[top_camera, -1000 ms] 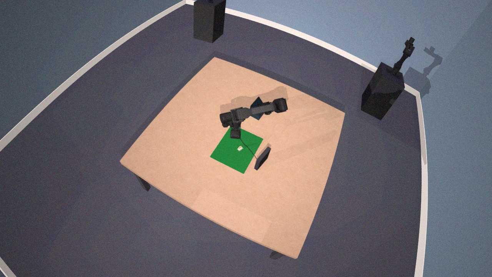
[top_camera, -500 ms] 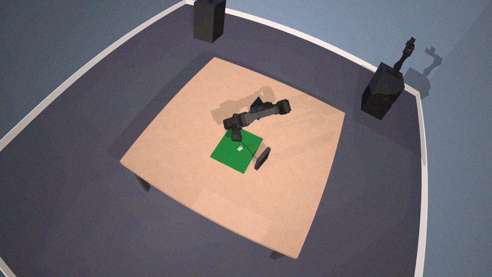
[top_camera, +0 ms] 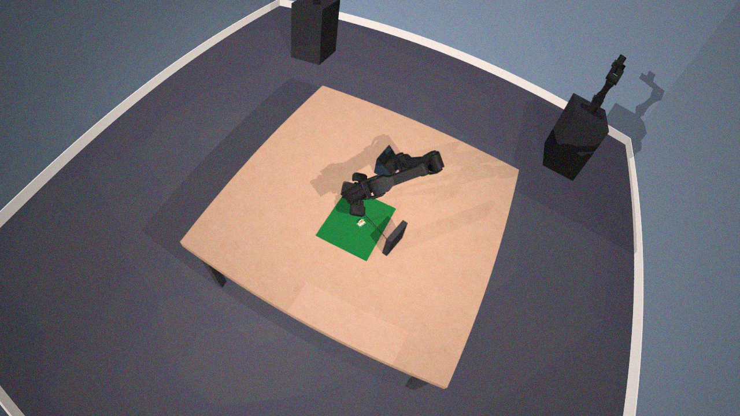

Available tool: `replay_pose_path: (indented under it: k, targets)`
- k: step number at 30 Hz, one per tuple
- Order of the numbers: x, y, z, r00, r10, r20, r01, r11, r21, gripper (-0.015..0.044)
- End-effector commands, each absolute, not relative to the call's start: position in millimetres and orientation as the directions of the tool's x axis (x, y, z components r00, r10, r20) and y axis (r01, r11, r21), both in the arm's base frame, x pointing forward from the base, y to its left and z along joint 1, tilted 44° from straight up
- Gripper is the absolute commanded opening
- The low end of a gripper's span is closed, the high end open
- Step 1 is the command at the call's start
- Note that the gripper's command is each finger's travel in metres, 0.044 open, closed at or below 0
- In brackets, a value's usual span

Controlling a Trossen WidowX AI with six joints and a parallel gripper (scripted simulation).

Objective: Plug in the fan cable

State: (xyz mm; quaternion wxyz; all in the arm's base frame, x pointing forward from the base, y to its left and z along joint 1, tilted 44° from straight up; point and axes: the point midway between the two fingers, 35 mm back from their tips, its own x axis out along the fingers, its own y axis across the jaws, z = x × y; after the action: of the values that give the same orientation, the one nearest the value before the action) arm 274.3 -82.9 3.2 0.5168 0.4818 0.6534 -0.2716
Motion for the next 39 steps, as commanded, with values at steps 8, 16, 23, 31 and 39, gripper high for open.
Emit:
replay_pose_path:
  k: [8, 16, 23, 31, 39]
  targets:
    - [269.6, -82.0, -5.2, -0.008, 0.158, -0.987, 0.917, 0.394, 0.056, 0.0000]
    - [269.8, -80.1, -7.1, 0.018, 0.035, -0.999, 0.923, 0.384, 0.030, 0.0000]
    - [270.7, -78.6, -7.0, 0.053, -0.070, -0.996, 0.930, 0.366, 0.024, 0.0000]
    - [272.1, -76.9, -4.8, 0.106, -0.183, -0.977, 0.939, 0.341, 0.038, 0.0000]
    - [273.5, -74.9, -0.6, 0.169, -0.287, -0.943, 0.947, 0.312, 0.074, 0.0000]
